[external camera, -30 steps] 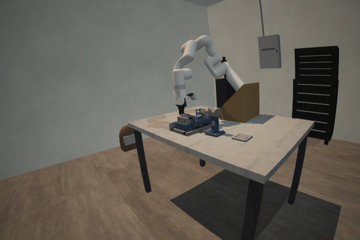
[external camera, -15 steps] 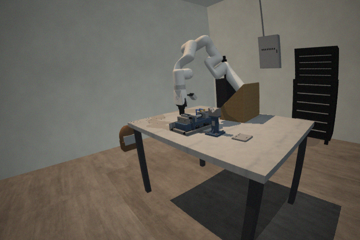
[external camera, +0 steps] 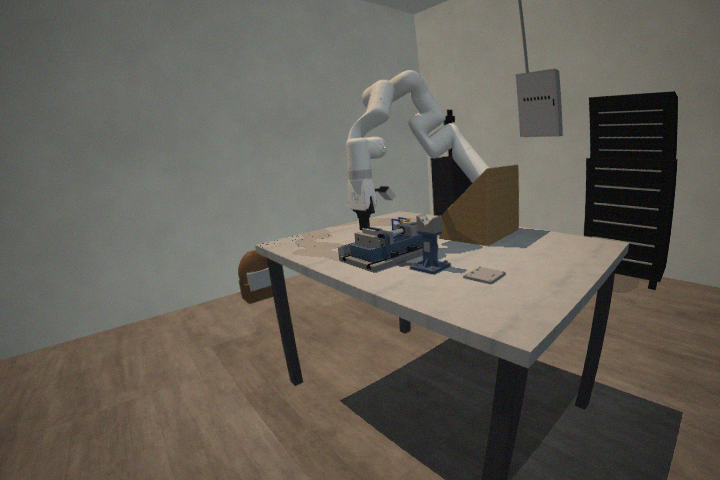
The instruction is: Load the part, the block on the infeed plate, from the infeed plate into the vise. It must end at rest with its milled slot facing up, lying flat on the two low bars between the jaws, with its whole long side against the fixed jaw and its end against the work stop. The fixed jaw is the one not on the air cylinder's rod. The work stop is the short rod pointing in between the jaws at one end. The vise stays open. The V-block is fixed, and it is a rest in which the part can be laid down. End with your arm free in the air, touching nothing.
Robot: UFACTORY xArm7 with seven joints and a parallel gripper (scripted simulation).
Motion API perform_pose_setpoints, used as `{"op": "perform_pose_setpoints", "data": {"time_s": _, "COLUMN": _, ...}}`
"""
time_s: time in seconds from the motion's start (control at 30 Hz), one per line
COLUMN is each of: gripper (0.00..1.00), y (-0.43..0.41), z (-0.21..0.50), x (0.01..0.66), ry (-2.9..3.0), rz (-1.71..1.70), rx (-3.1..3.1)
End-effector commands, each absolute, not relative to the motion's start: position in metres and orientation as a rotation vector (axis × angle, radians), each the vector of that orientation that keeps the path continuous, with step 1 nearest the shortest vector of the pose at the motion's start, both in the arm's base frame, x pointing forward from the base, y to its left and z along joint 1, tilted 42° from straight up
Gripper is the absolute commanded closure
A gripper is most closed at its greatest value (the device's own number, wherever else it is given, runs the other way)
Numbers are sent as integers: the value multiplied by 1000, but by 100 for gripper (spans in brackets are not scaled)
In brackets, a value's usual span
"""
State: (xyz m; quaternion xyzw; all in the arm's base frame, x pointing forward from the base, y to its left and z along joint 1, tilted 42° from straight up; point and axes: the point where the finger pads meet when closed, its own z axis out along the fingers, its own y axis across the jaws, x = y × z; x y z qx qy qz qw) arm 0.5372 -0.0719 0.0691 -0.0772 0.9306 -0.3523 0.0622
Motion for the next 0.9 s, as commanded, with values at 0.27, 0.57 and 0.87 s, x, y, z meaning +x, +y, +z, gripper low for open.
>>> {"op": "perform_pose_setpoints", "data": {"time_s": 0.27, "gripper": 100, "y": -68, "z": 68, "x": 538, "ry": 2811, "rz": -1062, "rx": -237}}
{"op": "perform_pose_setpoints", "data": {"time_s": 0.57, "gripper": 100, "y": -67, "z": 67, "x": 538, "ry": 2811, "rz": -1062, "rx": -237}}
{"op": "perform_pose_setpoints", "data": {"time_s": 0.87, "gripper": 100, "y": -66, "z": 66, "x": 538, "ry": 2811, "rz": -1062, "rx": -237}}
